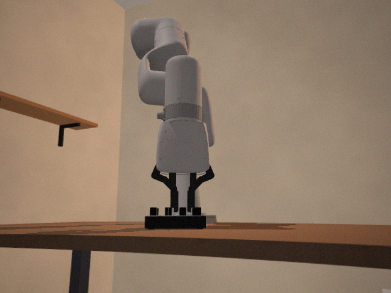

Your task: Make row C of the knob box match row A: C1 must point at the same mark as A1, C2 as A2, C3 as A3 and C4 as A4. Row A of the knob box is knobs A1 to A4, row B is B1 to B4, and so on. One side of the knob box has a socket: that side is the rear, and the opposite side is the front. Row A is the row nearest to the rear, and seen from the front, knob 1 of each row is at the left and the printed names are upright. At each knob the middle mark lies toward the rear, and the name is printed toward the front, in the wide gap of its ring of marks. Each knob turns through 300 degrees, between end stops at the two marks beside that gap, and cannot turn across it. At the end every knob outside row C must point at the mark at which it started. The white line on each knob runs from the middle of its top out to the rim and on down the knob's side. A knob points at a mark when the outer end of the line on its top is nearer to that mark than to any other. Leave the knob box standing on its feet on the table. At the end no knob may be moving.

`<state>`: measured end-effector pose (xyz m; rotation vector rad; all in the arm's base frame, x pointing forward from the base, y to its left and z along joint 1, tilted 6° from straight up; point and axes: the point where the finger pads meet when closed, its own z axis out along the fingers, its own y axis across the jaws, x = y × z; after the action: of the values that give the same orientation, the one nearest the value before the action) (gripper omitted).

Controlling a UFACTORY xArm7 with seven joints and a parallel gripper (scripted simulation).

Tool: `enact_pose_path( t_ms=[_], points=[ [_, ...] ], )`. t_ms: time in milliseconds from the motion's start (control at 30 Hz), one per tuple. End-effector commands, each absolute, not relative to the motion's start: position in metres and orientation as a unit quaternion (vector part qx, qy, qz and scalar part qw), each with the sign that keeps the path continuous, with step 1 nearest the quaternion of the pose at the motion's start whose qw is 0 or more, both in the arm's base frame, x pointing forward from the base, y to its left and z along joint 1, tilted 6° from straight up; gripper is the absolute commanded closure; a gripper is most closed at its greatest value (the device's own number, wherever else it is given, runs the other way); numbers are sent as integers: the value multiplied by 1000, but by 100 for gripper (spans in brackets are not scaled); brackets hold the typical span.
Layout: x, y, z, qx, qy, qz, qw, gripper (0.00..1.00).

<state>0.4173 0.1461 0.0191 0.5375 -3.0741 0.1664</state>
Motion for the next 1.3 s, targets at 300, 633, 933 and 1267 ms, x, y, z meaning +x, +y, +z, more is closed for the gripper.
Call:
enact_pose_path(
  t_ms=[300,633,933,1267],
  points=[
    [419,147,20,172,-984,53,6,81],
    [419,147,20,172,-984,53,6,81],
    [419,147,20,172,-984,53,6,92],
    [419,147,20,172,-984,53,6,92]
  ],
)
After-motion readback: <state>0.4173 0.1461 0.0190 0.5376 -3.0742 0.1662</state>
